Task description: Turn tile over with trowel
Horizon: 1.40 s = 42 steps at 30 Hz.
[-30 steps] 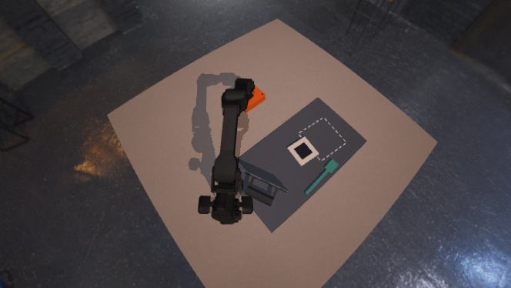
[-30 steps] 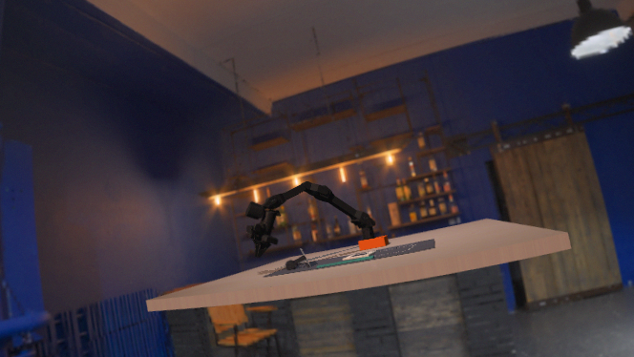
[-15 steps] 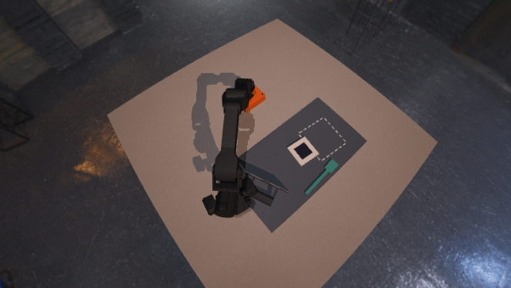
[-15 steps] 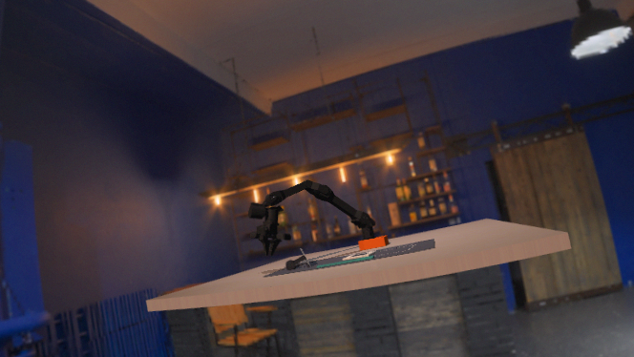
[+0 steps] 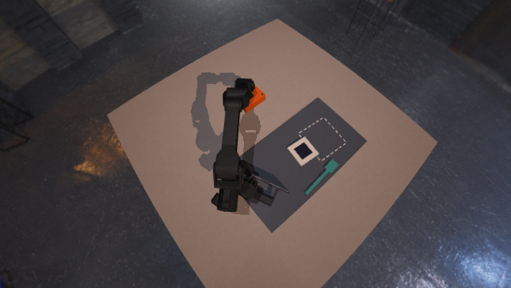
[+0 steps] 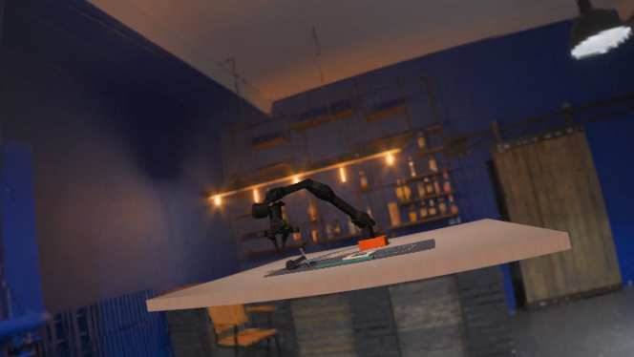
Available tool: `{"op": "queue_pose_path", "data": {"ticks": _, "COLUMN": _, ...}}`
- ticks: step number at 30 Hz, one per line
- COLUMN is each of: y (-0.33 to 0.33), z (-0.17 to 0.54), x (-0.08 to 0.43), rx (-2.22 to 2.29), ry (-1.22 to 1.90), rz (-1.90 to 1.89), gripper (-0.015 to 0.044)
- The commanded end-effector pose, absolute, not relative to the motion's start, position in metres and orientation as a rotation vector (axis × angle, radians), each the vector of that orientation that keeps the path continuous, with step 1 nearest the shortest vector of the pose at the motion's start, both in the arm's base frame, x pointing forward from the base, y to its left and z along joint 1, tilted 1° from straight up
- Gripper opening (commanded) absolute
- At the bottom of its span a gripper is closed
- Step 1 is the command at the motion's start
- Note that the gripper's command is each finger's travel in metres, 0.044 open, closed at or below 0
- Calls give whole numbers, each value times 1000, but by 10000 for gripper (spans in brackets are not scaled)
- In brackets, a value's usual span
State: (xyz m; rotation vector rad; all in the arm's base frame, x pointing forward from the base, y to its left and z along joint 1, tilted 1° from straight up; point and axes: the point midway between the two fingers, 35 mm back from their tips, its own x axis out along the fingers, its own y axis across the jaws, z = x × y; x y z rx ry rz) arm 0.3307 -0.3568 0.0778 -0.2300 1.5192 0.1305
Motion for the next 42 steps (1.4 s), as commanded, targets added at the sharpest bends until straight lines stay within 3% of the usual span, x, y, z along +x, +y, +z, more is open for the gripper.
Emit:
{"op": "queue_pose_path", "data": {"ticks": 1, "y": -348, "z": 83, "x": 327, "rx": -278, "ry": 1522, "rz": 236, "gripper": 100}}
{"op": "queue_pose_path", "data": {"ticks": 42, "y": -308, "z": 62, "x": 313, "rx": -284, "ry": 1524, "rz": 261, "gripper": 100}}
